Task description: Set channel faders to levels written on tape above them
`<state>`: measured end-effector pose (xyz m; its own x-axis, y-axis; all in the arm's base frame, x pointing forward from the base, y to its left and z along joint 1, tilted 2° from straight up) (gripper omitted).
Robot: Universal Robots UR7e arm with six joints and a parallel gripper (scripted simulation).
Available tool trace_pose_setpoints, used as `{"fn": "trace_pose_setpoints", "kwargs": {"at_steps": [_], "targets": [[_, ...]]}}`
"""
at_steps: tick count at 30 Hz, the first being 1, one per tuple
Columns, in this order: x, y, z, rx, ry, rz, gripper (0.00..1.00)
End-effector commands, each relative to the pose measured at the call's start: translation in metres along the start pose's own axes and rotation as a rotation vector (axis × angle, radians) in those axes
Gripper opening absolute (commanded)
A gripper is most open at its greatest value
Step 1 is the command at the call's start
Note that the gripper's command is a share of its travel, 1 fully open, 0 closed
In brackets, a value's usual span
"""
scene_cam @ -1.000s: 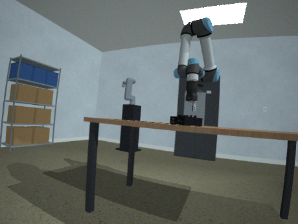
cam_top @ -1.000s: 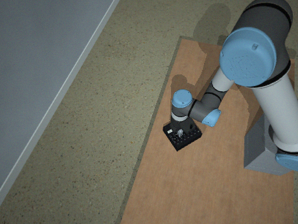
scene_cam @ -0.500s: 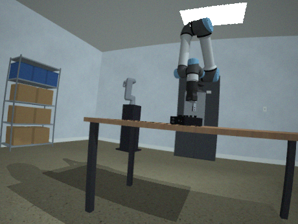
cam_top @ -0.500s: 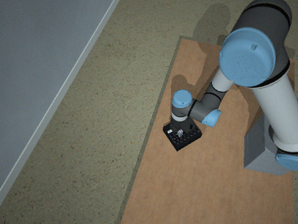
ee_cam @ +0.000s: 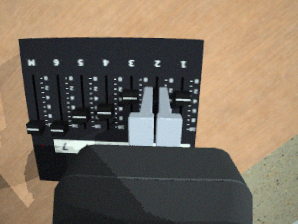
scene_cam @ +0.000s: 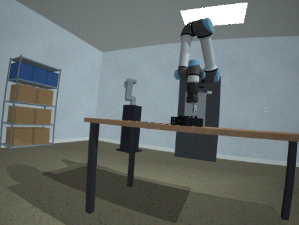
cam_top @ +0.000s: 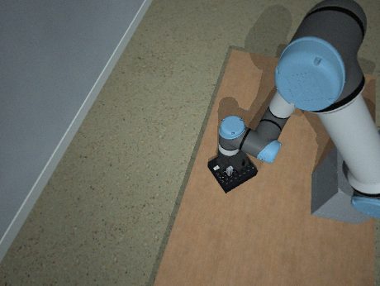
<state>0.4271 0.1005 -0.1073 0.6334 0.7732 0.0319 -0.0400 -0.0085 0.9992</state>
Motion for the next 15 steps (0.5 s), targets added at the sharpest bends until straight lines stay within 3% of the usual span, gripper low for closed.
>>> {"fn": "trace_pose_setpoints", "kwargs": {"at_steps": [1, 15], "targets": [[0.0003, -0.0022, 0.0002, -0.001, 0.0, 0.001, 0.0], [0.0006, -0.0108, 0.0, -0.001, 0.0, 0.001, 0.0]]}}
Point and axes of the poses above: the point where the finger pads meet when closed, its own y axis back along the fingers, its own x axis across the jaws, z = x × y, the point moved 6 cm from there along y, back along the fingers, and after that the axes turned 4 degrees about -y, right-handed, at the moved point
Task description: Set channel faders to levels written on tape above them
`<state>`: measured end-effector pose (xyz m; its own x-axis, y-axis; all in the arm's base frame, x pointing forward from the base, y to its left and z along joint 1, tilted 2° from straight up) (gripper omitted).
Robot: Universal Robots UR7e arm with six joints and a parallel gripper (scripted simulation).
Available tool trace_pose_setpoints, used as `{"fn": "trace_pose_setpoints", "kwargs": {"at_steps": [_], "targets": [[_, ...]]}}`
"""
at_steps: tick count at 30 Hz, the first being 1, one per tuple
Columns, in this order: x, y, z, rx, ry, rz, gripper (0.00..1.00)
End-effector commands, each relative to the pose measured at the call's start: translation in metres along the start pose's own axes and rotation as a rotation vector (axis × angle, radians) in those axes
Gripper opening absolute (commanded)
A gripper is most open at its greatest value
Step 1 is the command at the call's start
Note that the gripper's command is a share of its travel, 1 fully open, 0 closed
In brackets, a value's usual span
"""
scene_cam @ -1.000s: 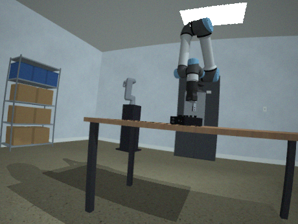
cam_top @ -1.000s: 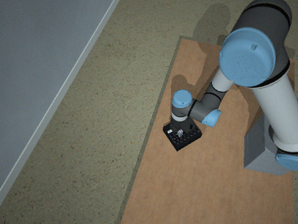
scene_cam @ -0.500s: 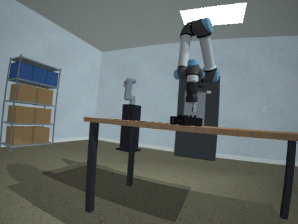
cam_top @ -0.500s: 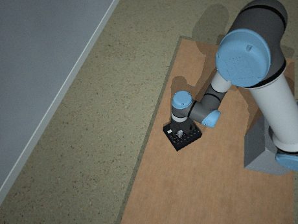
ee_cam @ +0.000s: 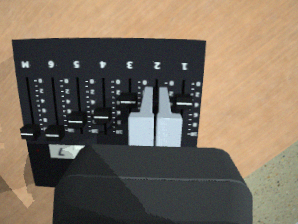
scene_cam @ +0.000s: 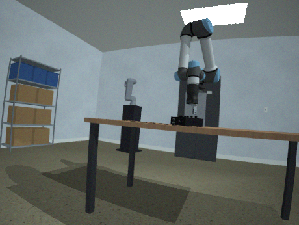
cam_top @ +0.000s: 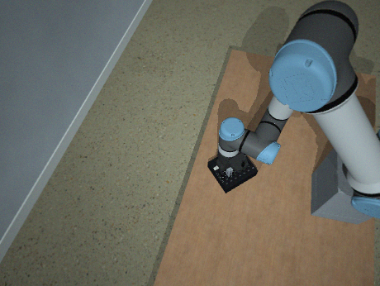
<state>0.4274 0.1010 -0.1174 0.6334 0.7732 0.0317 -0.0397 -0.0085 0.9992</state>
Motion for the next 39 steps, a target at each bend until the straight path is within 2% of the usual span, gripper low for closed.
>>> {"fn": "trace_pose_setpoints", "kwargs": {"at_steps": [1, 39], "targets": [[0.0004, -0.0013, 0.0003, -0.001, 0.0, 0.001, 0.0], [0.0005, -0.0058, 0.0002, -0.001, 0.0, 0.001, 0.0]]}}
Point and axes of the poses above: the point where the finger pads meet when closed, its own y axis back along the fingers, its own x axis across the jaws, z = x × y, the point moved 6 cm from there along y, back along the fingers, and after that the axes turned 4 degrees about -y, right-handed, at the moved point
